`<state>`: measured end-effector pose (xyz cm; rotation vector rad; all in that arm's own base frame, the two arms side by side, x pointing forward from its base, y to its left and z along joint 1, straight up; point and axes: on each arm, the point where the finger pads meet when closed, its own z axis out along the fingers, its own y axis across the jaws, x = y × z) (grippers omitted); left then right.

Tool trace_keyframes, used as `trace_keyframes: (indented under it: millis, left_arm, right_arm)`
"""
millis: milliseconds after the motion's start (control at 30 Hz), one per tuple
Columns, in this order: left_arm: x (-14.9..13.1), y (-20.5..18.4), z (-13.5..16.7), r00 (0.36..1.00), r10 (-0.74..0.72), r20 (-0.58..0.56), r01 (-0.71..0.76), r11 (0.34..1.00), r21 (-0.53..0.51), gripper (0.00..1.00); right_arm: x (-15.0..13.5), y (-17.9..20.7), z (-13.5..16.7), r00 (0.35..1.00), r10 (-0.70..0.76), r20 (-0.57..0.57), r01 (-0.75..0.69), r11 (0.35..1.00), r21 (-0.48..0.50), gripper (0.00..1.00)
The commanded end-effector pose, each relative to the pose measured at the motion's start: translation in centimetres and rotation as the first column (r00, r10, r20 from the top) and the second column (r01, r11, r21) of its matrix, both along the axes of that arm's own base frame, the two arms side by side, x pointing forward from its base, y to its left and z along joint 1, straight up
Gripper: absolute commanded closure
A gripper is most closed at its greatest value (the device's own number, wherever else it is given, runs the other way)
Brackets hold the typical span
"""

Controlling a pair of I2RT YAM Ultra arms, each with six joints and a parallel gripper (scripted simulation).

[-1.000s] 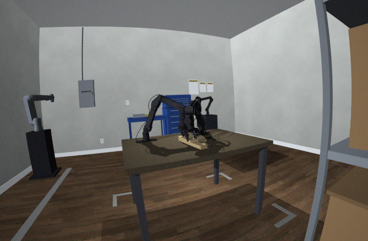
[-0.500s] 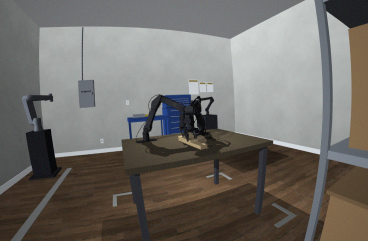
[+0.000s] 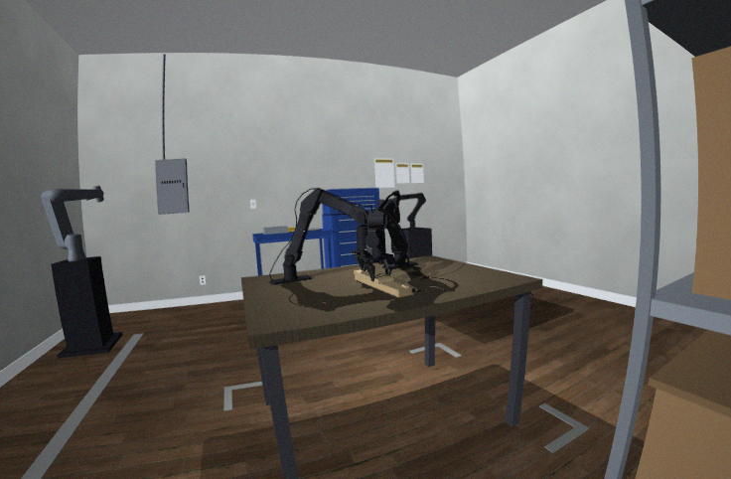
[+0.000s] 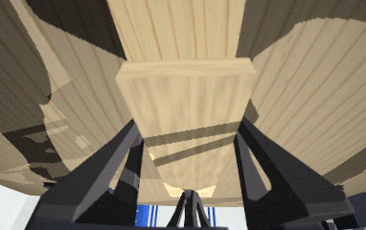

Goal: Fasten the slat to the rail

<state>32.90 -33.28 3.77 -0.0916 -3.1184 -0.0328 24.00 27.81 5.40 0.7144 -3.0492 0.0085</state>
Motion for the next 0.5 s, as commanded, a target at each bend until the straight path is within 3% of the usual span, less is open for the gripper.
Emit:
trace_keyframes:
  millis: [0, 200, 400, 467]
  left_arm:
    - [0.14, -0.13, 0.55, 1.000, 0.000, 0.011, 0.000, 1.000, -0.010, 0.28]
    - [0.14, -0.13, 0.55, 1.000, 0.000, 0.011, 0.000, 1.000, -0.010, 0.28]
    - [0.14, -0.13, 0.55, 1.000, 0.000, 0.011, 0.000, 1.000, -0.010, 0.28]
    - [0.14, -0.13, 0.55, 1.000, 0.000, 0.011, 0.000, 1.000, -0.010, 0.28]
  right_arm:
    - [0.22, 0.06, 0.39, 0.981, -0.192, 0.014, 0.192, 0.981, 0.013, 0.88]
    - [0.21, 0.06, 0.39, 0.908, -0.419, 0.013, 0.418, 0.908, 0.015, 0.88]
    - [0.21, 0.06, 0.39, 0.783, -0.622, 0.010, 0.621, 0.783, 0.017, 0.88]
    - [0.21, 0.06, 0.39, 0.783, -0.622, 0.010, 0.621, 0.783, 0.017, 0.88]
